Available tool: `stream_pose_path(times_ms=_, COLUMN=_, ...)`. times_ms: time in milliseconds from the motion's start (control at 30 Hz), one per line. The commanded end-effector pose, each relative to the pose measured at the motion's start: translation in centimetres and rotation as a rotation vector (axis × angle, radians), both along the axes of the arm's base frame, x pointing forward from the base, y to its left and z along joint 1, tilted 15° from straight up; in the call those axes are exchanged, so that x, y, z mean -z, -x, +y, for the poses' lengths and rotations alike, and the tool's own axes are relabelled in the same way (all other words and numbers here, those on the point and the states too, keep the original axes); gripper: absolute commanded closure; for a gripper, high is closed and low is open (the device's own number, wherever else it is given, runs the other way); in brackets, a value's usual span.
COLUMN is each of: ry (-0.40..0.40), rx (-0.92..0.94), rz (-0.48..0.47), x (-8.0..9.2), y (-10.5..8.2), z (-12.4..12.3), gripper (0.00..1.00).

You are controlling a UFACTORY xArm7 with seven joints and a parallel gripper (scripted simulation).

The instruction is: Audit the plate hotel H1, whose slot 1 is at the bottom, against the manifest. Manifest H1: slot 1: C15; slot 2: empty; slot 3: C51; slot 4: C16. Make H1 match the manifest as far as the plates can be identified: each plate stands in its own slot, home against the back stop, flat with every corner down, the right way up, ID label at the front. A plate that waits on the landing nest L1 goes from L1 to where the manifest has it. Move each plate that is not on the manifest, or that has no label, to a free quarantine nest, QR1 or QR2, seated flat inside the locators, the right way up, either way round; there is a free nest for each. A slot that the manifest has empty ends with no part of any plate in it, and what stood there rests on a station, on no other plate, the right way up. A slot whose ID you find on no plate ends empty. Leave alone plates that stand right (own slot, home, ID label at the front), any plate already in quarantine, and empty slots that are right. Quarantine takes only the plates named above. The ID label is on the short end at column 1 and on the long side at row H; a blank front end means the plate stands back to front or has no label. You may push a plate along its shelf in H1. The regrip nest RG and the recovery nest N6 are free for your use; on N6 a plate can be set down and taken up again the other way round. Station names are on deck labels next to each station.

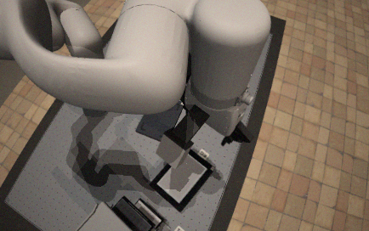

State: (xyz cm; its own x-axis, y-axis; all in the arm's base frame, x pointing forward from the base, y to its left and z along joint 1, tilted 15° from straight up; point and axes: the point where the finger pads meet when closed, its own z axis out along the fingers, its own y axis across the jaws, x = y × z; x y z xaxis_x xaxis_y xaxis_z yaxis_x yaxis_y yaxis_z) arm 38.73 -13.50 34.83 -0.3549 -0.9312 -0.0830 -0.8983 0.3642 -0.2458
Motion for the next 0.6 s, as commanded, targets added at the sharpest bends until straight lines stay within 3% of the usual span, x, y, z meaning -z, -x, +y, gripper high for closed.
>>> stream_pose_path(times_ms=0, ry=0.000, rx=0.003, rz=-0.003, x=-0.2, y=-0.3, z=0.4, gripper=0.00)
stream_pose_path(times_ms=233, ry=0.000, rx=0.003, rz=-0.003, x=-0.2, y=-0.3, z=0.4, gripper=0.00)
stream_pose_path(times_ms=567, ry=0.000, rx=0.003, rz=-0.003, x=1.2, y=-0.6, z=0.3, gripper=0.00)
